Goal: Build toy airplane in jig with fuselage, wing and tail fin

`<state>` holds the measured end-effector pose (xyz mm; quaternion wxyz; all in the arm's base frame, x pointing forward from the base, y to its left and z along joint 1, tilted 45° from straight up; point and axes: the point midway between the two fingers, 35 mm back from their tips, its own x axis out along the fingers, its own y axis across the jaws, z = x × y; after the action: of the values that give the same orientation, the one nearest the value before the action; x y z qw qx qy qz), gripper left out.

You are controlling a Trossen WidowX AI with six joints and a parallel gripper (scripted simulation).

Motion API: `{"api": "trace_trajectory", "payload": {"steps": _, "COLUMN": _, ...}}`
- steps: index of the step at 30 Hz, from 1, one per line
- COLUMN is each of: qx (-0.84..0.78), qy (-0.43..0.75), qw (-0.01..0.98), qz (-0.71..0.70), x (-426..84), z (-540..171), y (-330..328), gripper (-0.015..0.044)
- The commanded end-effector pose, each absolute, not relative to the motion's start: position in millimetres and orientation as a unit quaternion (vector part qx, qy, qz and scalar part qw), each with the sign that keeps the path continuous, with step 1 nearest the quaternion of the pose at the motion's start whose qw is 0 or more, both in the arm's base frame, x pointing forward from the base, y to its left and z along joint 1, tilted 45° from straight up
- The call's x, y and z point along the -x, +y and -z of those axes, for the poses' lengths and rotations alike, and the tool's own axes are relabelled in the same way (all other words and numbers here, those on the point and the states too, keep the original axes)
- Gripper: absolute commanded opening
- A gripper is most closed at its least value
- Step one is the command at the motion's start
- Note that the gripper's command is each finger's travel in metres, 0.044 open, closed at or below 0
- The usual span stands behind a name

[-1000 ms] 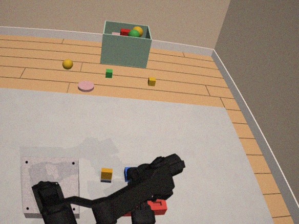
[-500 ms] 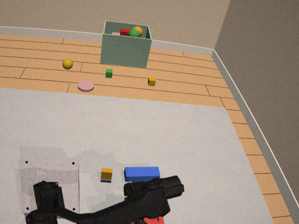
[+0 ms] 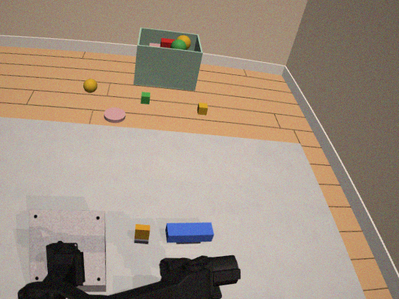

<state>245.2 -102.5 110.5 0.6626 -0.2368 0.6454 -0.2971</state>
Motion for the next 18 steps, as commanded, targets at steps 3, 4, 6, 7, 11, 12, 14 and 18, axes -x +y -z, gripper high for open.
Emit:
{"api": "trace_trajectory", "payload": {"steps": 3, "qx": 0.240, "qy": 0.646, "qw": 0.662, "qz": 0.296, "x": -244.2, "z": -110.8, "y": -103.6, "gripper": 0.0195}}
{"api": "trace_trajectory", "payload": {"steps": 4, "qx": 0.240, "qy": 0.646, "qw": 0.662, "qz": 0.296, "x": -244.2, "z": -110.8, "y": -103.6, "gripper": 0.0195}}
{"api": "trace_trajectory", "payload": {"steps": 6, "qx": 0.240, "qy": 0.646, "qw": 0.662, "qz": 0.296, "x": -244.2, "z": -110.8, "y": -103.6, "gripper": 0.0195}}
{"api": "trace_trajectory", "payload": {"steps": 7, "qx": 0.240, "qy": 0.646, "qw": 0.662, "qz": 0.296, "x": -244.2, "z": -110.8, "y": -103.6, "gripper": 0.0195}}
{"api": "trace_trajectory", "payload": {"steps": 11, "qx": 0.240, "qy": 0.646, "qw": 0.662, "qz": 0.296, "x": -244.2, "z": -110.8, "y": -103.6, "gripper": 0.0195}}
{"api": "trace_trajectory", "payload": {"steps": 12, "qx": 0.240, "qy": 0.646, "qw": 0.662, "qz": 0.296, "x": -244.2, "z": -110.8, "y": -103.6, "gripper": 0.0195}}
{"api": "trace_trajectory", "payload": {"steps": 14, "qx": 0.240, "qy": 0.646, "qw": 0.662, "qz": 0.296, "x": -244.2, "z": -110.8, "y": -103.6, "gripper": 0.0195}}
{"api": "trace_trajectory", "payload": {"steps": 18, "qx": 0.240, "qy": 0.646, "qw": 0.662, "qz": 0.296, "x": -244.5, "z": -107.9, "y": -106.4, "gripper": 0.0195}}
